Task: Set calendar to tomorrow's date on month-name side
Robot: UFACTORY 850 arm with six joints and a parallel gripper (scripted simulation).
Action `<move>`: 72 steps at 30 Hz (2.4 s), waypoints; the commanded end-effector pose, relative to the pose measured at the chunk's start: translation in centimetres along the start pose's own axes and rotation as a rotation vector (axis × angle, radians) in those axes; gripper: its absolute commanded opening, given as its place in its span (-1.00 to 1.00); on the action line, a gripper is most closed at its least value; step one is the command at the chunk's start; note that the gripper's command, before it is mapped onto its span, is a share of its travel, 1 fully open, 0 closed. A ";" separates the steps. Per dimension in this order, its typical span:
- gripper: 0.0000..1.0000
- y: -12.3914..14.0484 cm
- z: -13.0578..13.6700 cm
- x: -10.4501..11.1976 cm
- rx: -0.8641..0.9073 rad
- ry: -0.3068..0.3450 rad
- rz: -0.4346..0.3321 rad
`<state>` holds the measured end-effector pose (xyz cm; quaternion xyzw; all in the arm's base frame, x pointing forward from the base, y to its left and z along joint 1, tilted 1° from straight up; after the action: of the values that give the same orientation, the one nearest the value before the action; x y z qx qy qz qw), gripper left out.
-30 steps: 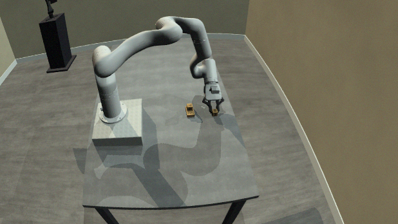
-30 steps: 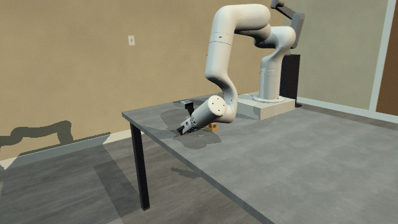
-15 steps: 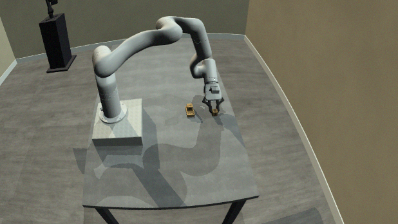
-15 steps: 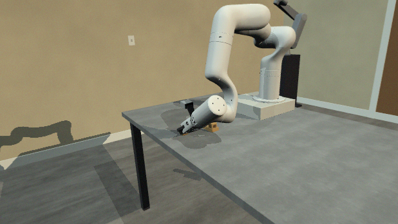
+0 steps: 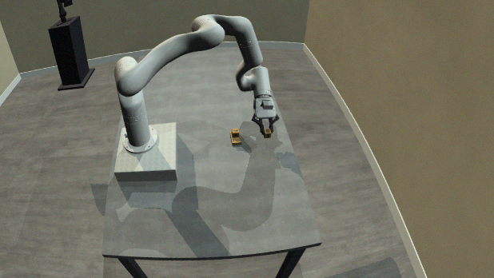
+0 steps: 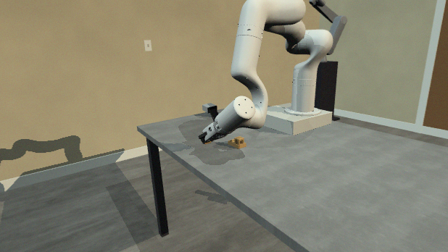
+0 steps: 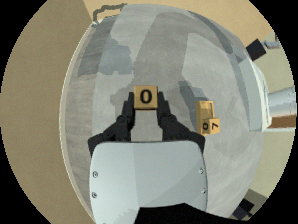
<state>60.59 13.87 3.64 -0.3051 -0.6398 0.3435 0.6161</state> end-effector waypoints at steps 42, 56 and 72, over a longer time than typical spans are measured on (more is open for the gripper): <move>-0.43 -6.1 -0.2 1.1 0.004 0.021 -0.349; -0.43 -8.1 -0.3 0.3 0.000 0.019 -0.533; -0.43 -10.1 -0.4 -1.2 -0.001 0.025 -0.785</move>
<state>61.19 7.48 11.00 -0.0601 -0.7018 0.0938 0.7036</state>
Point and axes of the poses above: the point where the finger pads meet when closed, its own x axis back along the fingers, its own z axis across the jaws, y = z × x, the point moved 9 cm from there along x, back along the fingers, and after that the axes turned 2 degrees about -x, right-handed, at the moved point
